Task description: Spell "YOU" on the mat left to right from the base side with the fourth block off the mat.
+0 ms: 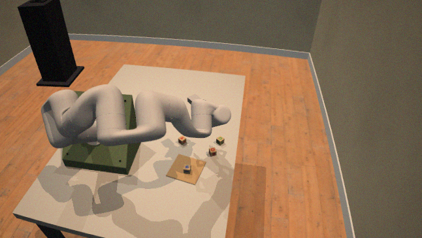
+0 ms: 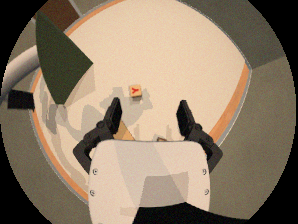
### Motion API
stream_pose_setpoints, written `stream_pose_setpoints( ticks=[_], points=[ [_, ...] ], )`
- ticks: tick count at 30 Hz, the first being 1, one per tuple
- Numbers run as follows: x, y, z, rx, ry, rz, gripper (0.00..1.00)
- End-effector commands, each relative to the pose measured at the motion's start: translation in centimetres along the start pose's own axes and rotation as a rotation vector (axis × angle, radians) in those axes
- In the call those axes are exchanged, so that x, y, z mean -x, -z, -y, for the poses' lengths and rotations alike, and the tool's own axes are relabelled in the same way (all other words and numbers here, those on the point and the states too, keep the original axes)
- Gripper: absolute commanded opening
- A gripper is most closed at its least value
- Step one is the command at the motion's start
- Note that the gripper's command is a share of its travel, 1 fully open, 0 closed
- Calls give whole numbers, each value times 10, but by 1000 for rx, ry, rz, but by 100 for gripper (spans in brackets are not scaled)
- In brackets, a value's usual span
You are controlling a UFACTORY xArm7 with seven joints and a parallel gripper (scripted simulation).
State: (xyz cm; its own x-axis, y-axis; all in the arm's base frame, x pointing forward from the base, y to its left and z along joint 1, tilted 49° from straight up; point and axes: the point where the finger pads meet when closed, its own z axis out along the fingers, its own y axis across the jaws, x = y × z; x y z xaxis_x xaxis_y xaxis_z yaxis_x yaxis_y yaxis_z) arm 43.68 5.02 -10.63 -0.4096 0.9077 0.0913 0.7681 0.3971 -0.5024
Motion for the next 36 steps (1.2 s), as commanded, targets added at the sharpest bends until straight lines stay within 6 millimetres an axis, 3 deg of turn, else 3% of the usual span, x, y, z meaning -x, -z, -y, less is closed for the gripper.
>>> stream_pose_setpoints(
  ticks=[1, 4, 6, 20, 22, 36],
  points=[
    [-3, 1, -2, -1, 6, -1, 100],
    [-3, 1, -2, -1, 6, -1, 100],
    [20, 25, -20, -1, 6, -1, 100],
    [20, 25, -20, -1, 6, -1, 100],
    [41, 47, -32, -1, 6, -1, 100],
    [41, 47, -32, -1, 6, -1, 100]
  ],
)
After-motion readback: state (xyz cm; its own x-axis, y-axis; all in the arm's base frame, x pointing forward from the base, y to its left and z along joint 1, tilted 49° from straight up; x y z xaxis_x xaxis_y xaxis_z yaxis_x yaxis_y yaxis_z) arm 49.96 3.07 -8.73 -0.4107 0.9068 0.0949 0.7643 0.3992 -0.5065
